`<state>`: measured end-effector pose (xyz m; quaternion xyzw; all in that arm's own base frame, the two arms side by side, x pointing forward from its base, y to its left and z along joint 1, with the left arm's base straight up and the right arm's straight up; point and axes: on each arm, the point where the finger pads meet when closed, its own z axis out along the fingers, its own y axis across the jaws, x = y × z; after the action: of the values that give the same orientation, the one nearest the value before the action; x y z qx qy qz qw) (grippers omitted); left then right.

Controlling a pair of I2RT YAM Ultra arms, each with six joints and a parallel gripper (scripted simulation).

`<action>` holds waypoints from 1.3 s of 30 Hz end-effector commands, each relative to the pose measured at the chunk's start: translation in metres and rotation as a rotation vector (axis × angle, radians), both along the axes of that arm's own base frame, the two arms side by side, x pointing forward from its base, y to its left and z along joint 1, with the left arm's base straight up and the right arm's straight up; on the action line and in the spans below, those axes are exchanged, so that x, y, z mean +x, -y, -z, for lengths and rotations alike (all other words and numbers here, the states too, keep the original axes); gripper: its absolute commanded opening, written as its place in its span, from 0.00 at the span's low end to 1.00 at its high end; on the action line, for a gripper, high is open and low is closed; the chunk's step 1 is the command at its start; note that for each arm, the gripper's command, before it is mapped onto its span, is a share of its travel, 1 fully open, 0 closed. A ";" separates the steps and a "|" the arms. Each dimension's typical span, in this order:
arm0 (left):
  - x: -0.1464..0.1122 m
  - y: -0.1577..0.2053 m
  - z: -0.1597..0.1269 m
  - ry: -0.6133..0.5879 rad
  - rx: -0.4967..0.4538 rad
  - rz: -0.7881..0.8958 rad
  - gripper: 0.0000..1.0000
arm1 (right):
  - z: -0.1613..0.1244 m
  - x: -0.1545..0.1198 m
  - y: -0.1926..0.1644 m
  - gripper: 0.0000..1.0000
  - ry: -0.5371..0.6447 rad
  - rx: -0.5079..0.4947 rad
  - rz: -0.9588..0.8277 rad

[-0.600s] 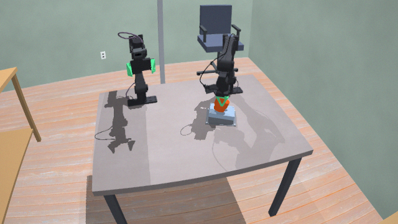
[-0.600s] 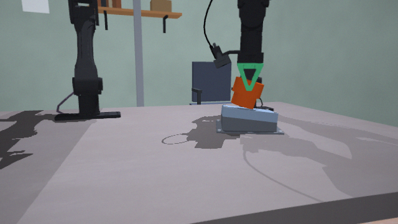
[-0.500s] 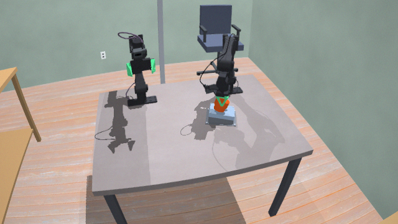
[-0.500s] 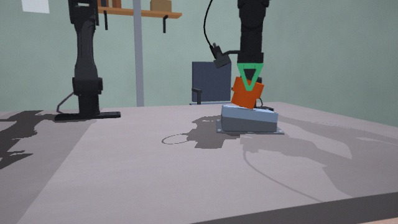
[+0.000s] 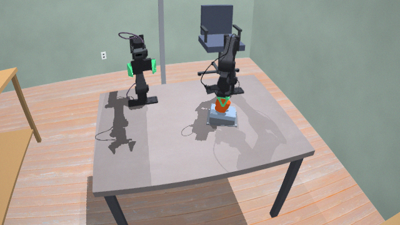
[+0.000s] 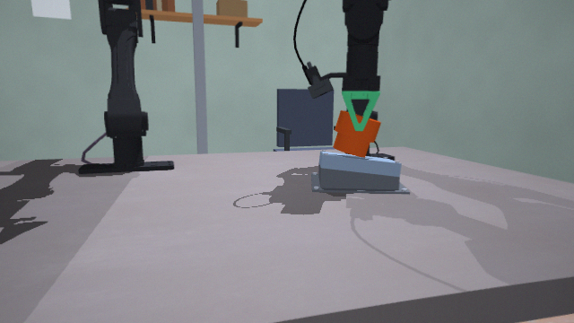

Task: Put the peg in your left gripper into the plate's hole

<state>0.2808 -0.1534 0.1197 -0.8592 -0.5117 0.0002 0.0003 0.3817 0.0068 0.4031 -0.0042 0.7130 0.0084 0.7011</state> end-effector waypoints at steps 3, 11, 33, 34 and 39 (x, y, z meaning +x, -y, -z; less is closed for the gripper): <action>0.002 0.004 -0.014 0.031 -0.033 0.004 0.00 | -0.011 -0.003 0.000 1.00 0.029 -0.003 -0.002; 0.002 0.004 -0.034 0.021 -0.032 0.004 0.40 | 0.004 -0.004 -0.012 1.00 -0.030 -0.057 -0.067; 0.008 -0.010 -0.064 0.108 0.004 -0.062 0.40 | 0.055 -0.067 -0.113 1.00 -0.230 -0.085 -0.384; 0.007 -0.011 -0.062 0.119 0.012 -0.072 0.40 | 0.058 -0.076 -0.122 1.00 -0.241 -0.090 -0.417; -0.003 -0.018 -0.053 0.168 0.066 -0.131 0.40 | 0.070 -0.134 -0.170 1.00 -0.290 -0.122 -0.624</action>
<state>0.2781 -0.1352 0.1642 -0.8348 -0.5485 -0.0477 0.0054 0.2870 0.1586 0.3602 -0.2273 0.7469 0.1563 0.6051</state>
